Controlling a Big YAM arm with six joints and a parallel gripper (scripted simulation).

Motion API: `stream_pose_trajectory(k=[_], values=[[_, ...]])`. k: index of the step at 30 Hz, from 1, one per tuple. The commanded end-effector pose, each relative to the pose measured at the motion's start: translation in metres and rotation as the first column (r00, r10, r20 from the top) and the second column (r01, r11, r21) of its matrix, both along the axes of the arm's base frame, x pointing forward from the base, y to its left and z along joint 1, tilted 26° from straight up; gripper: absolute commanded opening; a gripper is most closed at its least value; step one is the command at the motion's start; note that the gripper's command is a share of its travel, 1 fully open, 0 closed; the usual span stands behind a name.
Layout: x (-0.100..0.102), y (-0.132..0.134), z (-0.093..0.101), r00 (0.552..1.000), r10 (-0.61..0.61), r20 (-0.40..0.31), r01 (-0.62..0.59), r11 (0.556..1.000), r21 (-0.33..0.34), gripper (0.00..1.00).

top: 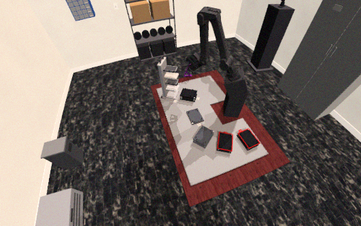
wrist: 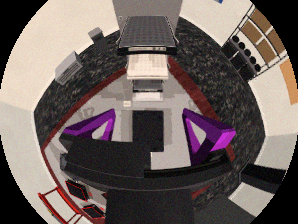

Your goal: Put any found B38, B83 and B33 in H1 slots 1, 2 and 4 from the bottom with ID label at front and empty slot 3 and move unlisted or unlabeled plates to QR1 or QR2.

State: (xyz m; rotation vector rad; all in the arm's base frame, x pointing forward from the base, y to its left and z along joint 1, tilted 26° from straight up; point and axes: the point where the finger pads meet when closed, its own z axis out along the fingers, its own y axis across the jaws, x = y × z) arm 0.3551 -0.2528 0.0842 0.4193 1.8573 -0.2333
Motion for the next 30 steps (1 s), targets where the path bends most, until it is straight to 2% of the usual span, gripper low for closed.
stream_pose_trajectory(k=[1, 26, 29, 30], values=[[0.012, 0.000, 0.002, 1.000, 0.011, 0.022, -0.011, 1.000, -0.009, 1.00], [0.024, -0.002, -0.037, 1.000, 0.011, 0.016, -0.011, 1.000, -0.003, 1.00], [0.024, -0.002, -0.039, 1.000, 0.012, 0.001, -0.012, 1.000, 0.008, 1.00], [0.027, -0.003, -0.030, 1.000, 0.010, 0.015, -0.010, 1.000, -0.002, 1.00]])
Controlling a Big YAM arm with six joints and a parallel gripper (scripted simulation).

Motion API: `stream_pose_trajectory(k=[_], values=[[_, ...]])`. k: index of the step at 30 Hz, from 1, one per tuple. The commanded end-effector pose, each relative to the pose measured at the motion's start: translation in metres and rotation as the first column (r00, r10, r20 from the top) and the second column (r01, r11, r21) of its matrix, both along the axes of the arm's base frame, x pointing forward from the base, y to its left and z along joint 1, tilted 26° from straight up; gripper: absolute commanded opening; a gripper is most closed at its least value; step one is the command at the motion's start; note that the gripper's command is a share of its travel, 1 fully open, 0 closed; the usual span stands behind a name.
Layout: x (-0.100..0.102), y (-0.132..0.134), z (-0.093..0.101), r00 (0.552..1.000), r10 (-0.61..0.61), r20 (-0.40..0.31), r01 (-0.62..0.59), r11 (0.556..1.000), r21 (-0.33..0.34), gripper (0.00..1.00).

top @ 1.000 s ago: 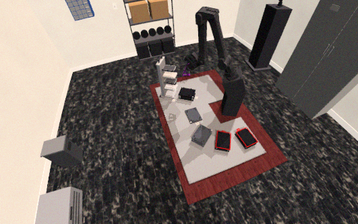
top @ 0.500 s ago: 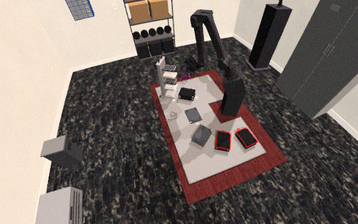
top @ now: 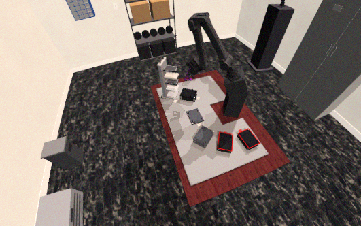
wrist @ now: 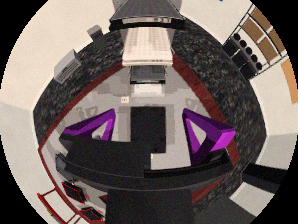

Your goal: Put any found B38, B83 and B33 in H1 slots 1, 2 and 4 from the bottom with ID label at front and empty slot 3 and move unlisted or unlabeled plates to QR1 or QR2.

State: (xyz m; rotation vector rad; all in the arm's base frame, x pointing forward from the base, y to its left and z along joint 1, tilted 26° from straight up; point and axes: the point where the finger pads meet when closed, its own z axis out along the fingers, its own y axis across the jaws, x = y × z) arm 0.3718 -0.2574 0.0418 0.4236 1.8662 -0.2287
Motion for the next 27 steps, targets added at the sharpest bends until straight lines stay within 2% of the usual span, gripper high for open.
stream_pose_trajectory(k=[1, 4, 8, 18, 19, 27], values=[[0.012, 0.000, 0.015, 1.000, 0.010, 0.026, -0.010, 1.000, -0.011, 1.00], [0.015, -0.001, 0.011, 1.000, 0.010, 0.017, -0.010, 1.000, -0.003, 1.00], [0.022, -0.004, 0.018, 1.000, 0.010, 0.025, -0.010, 1.000, -0.010, 1.00], [0.034, -0.009, 0.021, 1.000, 0.010, 0.023, -0.010, 1.000, -0.008, 1.00], [0.028, -0.012, 0.018, 1.000, 0.004, 0.020, -0.003, 1.000, -0.015, 1.00], [0.028, -0.012, 0.018, 1.000, 0.004, 0.020, -0.003, 1.000, -0.015, 1.00]])
